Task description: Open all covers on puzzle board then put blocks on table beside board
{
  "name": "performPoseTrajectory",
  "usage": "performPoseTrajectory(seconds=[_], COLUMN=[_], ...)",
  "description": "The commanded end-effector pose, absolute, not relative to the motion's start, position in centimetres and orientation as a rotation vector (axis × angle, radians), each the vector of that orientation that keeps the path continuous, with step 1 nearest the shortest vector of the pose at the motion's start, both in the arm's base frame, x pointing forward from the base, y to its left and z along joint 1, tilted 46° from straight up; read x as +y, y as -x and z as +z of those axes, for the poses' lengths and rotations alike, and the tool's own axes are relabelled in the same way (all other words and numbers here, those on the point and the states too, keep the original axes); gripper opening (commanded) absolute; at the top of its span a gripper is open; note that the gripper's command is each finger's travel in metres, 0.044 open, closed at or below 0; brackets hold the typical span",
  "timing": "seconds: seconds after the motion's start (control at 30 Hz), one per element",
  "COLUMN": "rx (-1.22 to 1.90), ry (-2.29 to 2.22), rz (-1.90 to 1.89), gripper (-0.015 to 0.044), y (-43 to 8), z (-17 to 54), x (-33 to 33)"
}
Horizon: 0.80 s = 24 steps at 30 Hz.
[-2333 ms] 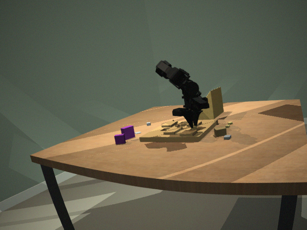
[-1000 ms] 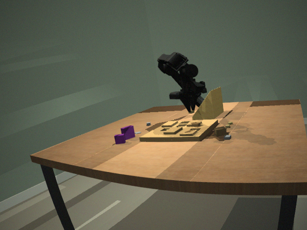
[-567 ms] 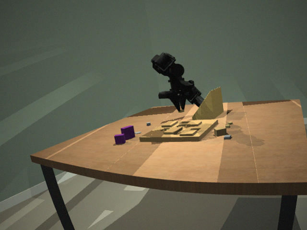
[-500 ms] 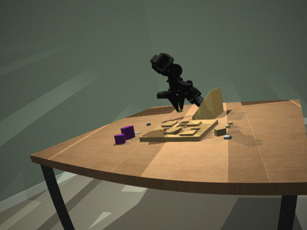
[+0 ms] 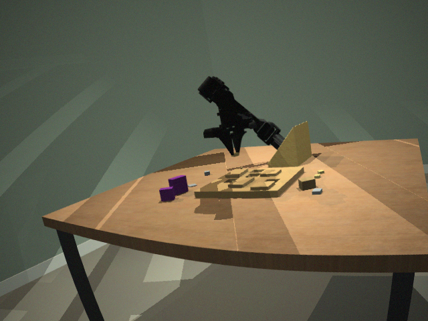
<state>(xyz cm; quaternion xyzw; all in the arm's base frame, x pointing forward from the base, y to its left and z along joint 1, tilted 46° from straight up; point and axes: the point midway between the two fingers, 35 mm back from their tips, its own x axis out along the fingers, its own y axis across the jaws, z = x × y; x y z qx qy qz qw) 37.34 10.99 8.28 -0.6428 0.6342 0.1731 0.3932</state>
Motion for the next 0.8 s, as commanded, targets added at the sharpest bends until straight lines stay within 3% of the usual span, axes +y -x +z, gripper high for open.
performPoseTrajectory(seconds=[0.0,0.77], rx=[1.615,1.616], ry=[1.635,1.64], rz=[0.439,0.434], gripper=[0.008,0.008], y=[-37.3,-35.6], z=[9.2,15.2], x=[9.9,3.4])
